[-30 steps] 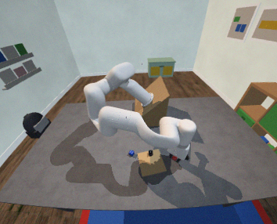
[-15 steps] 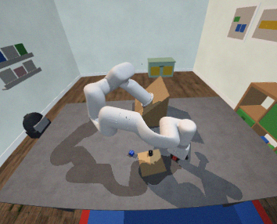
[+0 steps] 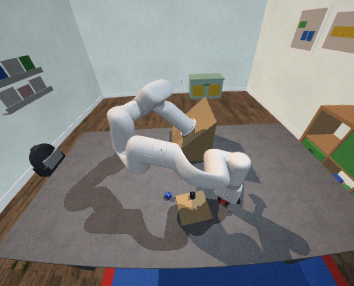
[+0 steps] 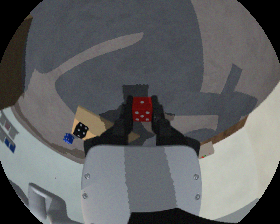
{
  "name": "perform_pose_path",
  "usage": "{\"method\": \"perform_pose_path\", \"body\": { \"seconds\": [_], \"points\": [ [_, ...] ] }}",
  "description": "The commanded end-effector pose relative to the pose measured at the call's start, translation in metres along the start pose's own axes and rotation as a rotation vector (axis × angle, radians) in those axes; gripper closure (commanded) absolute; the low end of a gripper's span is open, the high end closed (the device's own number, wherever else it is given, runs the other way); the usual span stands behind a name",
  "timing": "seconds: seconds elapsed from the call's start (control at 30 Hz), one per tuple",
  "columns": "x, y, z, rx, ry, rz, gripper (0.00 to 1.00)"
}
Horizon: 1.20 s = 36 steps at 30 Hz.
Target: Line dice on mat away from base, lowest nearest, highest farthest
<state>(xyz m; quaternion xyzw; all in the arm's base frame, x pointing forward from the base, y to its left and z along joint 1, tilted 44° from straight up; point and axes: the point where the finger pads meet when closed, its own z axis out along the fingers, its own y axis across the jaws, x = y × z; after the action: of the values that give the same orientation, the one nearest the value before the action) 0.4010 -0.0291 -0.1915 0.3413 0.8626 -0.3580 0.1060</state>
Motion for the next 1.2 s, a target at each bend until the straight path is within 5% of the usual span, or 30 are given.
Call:
{"method": "perform_pose_path", "body": {
  "seconds": [0.0, 0.57, 0.8, 1.17],
  "points": [
    [0.0, 0.001, -0.002, -0.004, -0.001, 0.0, 0.79],
    [0.0, 0.001, -0.005, -0.004, -0.001, 0.0, 0.79],
    [0.0, 0.001, -0.03, -0.004, -0.001, 0.0, 0.79],
    [0.0, 0.001, -0.098, -0.004, -0.001, 0.0, 0.79]
  ]
}}
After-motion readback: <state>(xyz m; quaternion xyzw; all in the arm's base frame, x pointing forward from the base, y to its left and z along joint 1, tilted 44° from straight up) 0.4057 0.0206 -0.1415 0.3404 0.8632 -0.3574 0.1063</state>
